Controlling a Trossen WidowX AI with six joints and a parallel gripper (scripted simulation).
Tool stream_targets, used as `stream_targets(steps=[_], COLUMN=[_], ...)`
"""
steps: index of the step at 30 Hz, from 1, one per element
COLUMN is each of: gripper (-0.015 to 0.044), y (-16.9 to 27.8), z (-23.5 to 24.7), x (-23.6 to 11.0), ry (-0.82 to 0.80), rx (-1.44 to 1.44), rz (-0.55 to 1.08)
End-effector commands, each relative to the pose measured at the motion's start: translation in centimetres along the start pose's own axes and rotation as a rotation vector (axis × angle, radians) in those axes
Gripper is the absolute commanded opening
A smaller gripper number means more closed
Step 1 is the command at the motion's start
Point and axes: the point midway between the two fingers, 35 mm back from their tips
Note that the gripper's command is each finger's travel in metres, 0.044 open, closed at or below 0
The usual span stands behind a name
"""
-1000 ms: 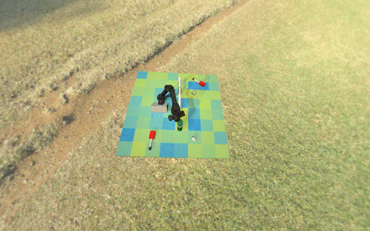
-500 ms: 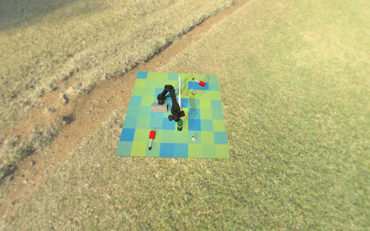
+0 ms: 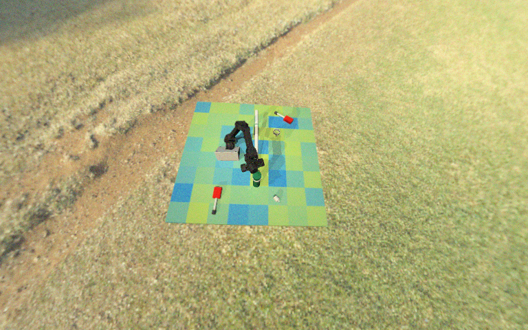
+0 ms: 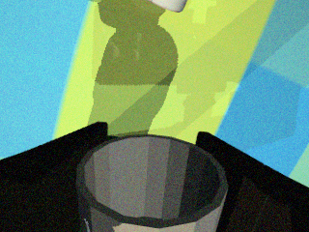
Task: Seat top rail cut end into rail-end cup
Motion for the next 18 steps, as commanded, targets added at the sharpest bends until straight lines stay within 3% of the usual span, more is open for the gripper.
stream_targets(steps=[1, 18], gripper=[0.0000, 0.0000], y=[-0.06, -0.15], z=[-0.33, -0.82], x=[0.12, 0.25], ry=[0.005, 0.008], rx=[0.000, 0.053], rz=[0.002, 0.015])
Point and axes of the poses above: the point midway between the two fingers, 35 mm back from their tips, its own x axis out along the fingers, its own z axis across the jaws, y = z × x, and after that the axes turned 11 degrees about x, right-handed
